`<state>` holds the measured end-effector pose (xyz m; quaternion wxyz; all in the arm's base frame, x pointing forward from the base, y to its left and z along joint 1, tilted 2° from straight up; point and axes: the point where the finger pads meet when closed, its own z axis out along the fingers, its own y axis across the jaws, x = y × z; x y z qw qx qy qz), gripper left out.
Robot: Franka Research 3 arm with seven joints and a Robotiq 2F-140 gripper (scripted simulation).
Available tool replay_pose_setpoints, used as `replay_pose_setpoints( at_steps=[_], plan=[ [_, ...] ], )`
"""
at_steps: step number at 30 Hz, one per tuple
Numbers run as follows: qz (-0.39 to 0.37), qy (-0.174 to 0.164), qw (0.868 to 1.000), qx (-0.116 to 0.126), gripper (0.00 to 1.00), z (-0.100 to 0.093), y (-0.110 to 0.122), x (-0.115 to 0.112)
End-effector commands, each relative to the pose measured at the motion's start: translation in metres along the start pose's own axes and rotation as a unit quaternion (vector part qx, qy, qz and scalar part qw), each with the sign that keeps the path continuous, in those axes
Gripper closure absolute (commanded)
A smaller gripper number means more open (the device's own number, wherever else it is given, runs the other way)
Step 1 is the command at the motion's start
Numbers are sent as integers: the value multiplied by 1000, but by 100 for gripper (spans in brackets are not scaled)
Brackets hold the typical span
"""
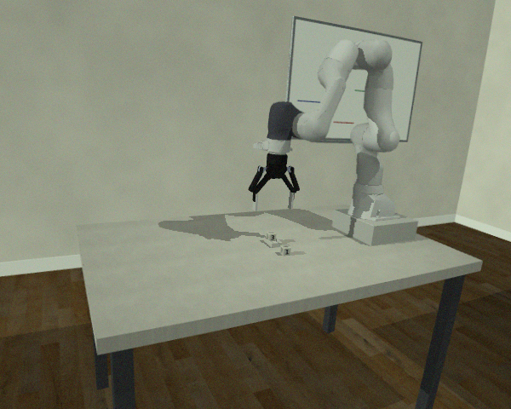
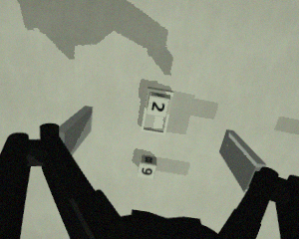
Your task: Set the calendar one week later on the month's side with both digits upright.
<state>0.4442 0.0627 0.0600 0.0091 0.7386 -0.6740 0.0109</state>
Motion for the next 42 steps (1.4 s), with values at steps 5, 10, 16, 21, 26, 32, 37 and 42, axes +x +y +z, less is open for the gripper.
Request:
replay_pose_setpoints(
  at_steps=[5, 10, 16, 21, 26, 32, 37, 42],
  plan=[
    [-4, -1, 1000, -1, 0, -1, 0, -1],
    [-3, 0, 1000, -1, 0, 1, -1, -10],
    [5, 1, 1000, -1, 0, 15, 0, -96],
    [8, -1, 1000, -1, 72, 19, 4, -123],
    [8, -1, 1000, -1, 72, 19, 4, -123],
    [8, -1, 1000, -1, 72, 19, 4, -123],
    [8, -1, 1000, -1, 72, 19, 4, -123],
    [8, -1, 1000, -1, 72, 19, 4, -123]
  ],
)
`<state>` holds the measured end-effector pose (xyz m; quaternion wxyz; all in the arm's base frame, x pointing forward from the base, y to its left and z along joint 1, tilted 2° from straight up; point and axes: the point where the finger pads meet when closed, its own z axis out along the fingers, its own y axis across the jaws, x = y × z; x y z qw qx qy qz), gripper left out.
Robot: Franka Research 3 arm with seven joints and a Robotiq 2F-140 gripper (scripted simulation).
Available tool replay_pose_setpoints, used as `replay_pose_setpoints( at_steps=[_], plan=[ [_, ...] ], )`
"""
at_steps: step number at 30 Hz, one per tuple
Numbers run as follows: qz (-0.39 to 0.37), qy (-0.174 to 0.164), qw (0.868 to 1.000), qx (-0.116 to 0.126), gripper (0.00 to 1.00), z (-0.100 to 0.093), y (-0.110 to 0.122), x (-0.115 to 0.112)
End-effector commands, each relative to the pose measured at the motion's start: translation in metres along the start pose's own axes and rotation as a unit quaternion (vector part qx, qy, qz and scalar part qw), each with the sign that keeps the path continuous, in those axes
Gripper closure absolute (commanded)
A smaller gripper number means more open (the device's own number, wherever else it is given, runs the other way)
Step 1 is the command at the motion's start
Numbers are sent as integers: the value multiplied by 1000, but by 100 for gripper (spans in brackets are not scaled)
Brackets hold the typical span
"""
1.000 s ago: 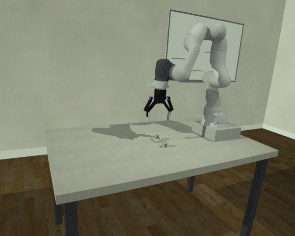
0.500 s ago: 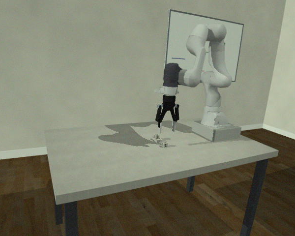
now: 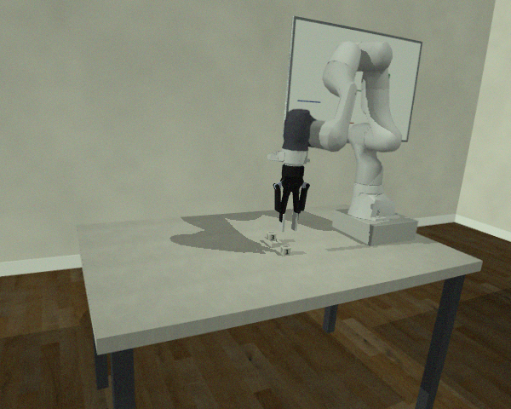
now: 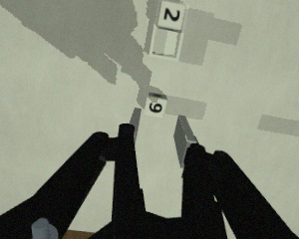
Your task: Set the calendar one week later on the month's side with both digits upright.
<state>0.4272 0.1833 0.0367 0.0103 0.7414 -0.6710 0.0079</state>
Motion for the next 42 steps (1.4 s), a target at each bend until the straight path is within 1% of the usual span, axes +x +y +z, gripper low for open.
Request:
replay_pose_setpoints(
  at_steps=[1, 24, 37, 42],
  plan=[
    [12, 1, 1000, 2, 72, -1, -2, 0],
    [12, 1, 1000, 2, 72, 1, -2, 0],
    [12, 1, 1000, 2, 72, 12, -2, 0],
    [12, 1, 1000, 2, 72, 19, -2, 0]
  ],
)
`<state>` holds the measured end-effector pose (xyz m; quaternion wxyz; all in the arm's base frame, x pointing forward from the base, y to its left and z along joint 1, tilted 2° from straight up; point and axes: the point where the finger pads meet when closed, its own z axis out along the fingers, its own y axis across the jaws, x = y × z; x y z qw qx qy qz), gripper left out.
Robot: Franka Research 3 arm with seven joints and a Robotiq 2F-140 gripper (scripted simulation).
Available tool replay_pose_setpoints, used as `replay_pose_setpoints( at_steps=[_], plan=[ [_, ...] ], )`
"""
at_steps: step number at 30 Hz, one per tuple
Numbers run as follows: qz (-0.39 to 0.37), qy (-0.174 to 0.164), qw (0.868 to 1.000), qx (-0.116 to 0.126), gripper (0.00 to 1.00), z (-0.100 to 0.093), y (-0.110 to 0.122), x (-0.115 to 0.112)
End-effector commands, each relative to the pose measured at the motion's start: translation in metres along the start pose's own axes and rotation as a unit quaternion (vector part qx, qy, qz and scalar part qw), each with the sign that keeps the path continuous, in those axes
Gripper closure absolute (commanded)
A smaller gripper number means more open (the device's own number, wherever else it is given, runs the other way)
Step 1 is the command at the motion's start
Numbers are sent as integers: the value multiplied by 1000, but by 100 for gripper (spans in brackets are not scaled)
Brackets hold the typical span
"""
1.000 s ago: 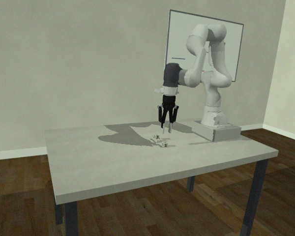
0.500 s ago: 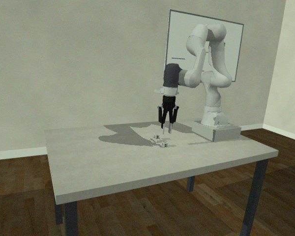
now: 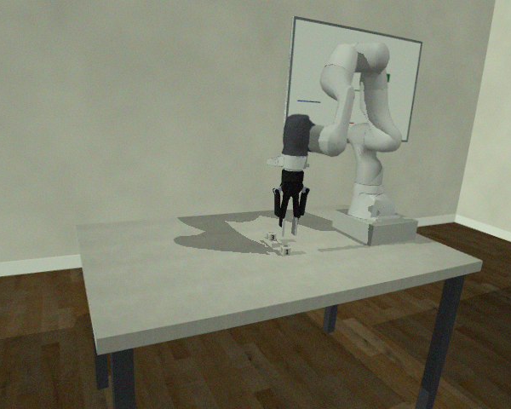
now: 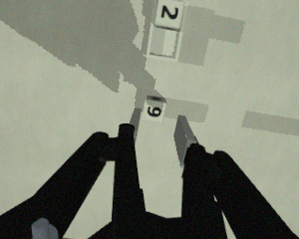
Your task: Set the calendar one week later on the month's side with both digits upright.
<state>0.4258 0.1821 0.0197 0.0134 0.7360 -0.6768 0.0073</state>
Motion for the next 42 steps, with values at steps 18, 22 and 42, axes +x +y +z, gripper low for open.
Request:
replay_pose_setpoints(
  at_steps=[18, 22, 42],
  plan=[
    [4, -1, 1000, 5, 72, 26, -4, -1],
    [4, -1, 1000, 5, 72, 30, -4, -1],
    [4, -1, 1000, 5, 72, 34, -4, -1]
  ],
)
